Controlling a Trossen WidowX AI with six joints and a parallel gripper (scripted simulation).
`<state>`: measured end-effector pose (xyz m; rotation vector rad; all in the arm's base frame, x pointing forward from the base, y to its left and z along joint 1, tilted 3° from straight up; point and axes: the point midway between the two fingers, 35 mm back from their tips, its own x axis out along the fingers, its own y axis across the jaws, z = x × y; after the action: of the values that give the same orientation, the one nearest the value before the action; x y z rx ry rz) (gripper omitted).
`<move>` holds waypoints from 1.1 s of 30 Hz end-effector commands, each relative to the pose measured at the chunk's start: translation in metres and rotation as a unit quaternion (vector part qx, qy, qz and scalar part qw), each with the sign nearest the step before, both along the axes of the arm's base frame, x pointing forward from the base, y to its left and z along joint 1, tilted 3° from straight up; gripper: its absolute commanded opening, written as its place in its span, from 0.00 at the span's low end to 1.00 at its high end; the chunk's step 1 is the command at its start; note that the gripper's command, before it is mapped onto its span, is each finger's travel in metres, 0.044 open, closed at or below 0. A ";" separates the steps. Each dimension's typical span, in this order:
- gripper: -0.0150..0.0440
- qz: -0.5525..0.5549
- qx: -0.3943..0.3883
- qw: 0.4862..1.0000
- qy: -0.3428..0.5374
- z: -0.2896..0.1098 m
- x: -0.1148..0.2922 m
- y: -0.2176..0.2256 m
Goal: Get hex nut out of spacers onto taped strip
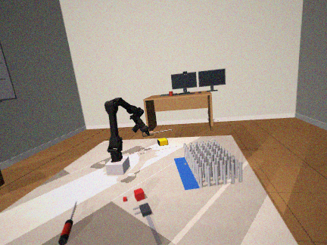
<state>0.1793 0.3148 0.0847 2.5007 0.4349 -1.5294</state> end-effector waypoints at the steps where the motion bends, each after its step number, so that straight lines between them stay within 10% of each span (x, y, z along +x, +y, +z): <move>1: 0.25 0.000 0.000 1.000 -0.005 -0.004 0.001 0.001; 33: 0.25 0.000 0.000 1.000 -0.005 -0.041 0.002 0.003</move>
<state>0.1798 0.3179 0.0461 2.4992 0.4365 -1.5282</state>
